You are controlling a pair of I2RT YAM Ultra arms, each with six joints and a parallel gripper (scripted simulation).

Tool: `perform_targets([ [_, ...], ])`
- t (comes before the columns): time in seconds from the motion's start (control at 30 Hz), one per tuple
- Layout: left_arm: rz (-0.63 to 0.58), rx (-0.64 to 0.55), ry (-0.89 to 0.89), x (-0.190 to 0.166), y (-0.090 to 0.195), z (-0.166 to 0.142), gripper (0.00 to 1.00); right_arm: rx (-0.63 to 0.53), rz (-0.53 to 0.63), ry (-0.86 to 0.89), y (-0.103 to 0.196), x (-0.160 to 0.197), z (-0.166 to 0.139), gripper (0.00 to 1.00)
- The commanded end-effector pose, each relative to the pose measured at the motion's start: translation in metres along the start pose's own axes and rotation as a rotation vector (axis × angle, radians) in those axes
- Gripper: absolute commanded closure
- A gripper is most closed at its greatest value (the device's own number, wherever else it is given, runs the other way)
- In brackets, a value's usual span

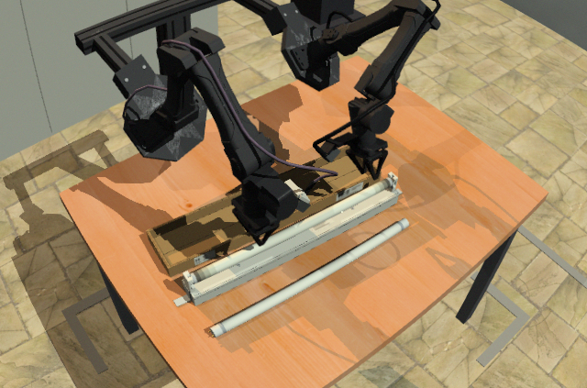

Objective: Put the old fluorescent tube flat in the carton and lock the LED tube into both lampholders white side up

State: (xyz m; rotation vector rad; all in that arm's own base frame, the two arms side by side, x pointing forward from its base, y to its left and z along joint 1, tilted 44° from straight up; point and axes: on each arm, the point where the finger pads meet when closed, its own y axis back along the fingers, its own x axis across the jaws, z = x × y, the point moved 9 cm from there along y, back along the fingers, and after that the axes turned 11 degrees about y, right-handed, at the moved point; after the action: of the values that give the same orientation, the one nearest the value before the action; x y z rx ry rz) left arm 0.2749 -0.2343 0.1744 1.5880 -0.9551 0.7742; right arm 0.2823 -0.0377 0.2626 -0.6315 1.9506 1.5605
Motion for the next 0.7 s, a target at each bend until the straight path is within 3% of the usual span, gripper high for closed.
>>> perform_targets([
  [0.0,0.022,-0.008,-0.047,-0.006,0.008,0.006,0.51,-0.027,0.020,0.035,0.000,0.003,0.005,0.51],
  [0.1,-0.042,-0.039,-0.065,-0.023,0.005,0.011,0.51,-0.026,0.034,-0.017,-0.008,0.008,0.004,0.51],
  [0.27,0.024,-0.077,0.026,0.010,0.016,0.014,0.51,-0.015,-0.050,-0.044,0.009,-0.004,-0.004,0.51],
  [0.4,0.006,-0.070,0.003,0.000,0.012,0.015,0.51,-0.028,-0.046,-0.030,0.009,-0.004,0.002,0.51],
  [0.43,0.002,-0.065,0.004,-0.001,0.011,0.012,0.51,-0.031,-0.004,-0.025,-0.003,-0.001,0.003,0.51],
  [0.53,0.033,-0.081,0.040,0.013,0.017,0.013,0.51,-0.032,-0.017,-0.019,0.001,-0.002,0.003,0.51],
  [0.63,0.002,-0.067,0.001,-0.001,0.012,0.013,0.51,-0.033,-0.009,-0.017,0.003,0.000,0.003,0.51],
  [0.67,0.008,-0.049,0.004,0.003,-0.007,0.010,0.51,-0.025,0.010,-0.016,-0.018,0.006,0.001,0.51],
])
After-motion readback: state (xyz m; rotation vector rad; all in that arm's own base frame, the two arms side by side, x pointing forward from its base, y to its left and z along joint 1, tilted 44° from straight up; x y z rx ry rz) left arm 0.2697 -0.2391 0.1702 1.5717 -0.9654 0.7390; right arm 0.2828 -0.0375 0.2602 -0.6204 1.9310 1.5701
